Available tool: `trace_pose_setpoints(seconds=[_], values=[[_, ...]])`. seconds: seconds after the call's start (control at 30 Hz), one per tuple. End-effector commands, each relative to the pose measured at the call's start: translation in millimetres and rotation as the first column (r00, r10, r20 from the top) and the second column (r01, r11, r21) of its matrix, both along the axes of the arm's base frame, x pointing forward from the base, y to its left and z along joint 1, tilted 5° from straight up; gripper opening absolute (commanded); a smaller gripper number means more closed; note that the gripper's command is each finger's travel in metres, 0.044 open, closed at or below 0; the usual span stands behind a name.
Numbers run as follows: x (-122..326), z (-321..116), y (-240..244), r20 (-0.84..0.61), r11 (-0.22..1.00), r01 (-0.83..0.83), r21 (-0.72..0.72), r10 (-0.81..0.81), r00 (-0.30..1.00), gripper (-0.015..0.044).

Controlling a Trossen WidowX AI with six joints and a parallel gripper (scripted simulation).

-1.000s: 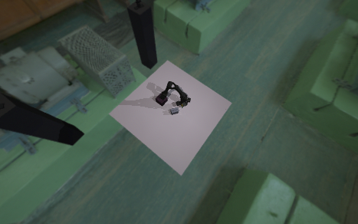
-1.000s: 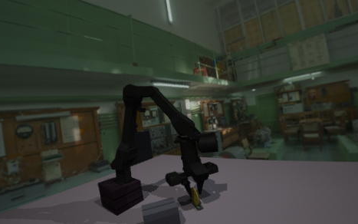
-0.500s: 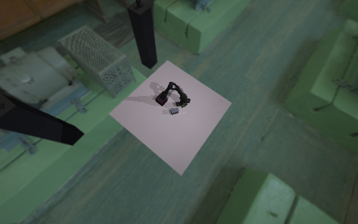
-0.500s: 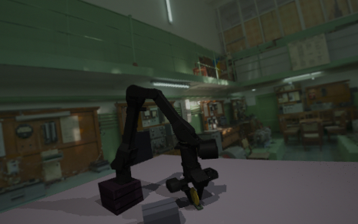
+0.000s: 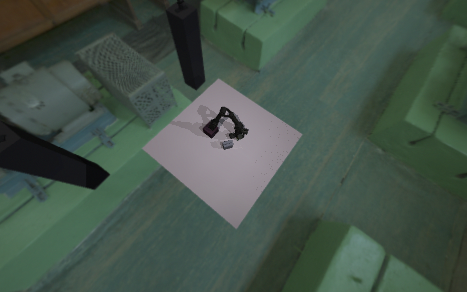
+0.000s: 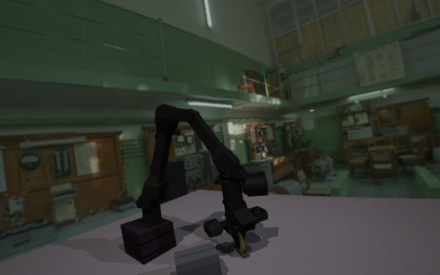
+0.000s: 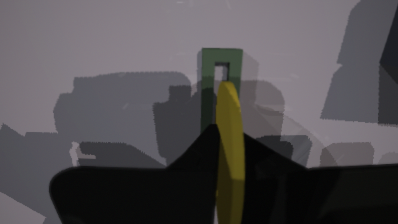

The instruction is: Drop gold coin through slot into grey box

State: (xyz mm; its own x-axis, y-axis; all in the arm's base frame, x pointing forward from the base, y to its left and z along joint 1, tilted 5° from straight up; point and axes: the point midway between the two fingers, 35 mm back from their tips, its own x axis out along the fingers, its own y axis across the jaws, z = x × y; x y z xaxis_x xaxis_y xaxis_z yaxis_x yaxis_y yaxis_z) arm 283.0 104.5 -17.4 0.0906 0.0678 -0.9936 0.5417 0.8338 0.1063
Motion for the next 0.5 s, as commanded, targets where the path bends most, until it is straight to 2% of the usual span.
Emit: trace_pose_setpoints(seconds=[0.0, 0.47], values=[[0.1, 3.2, 0.4, -0.001, 1.000, 0.005, 0.003, -0.005, 1.000, 0.0000], [0.7, 37.7, -0.9, -0.001, 1.000, 0.005, 0.003, -0.005, 1.000, 0.0000]])
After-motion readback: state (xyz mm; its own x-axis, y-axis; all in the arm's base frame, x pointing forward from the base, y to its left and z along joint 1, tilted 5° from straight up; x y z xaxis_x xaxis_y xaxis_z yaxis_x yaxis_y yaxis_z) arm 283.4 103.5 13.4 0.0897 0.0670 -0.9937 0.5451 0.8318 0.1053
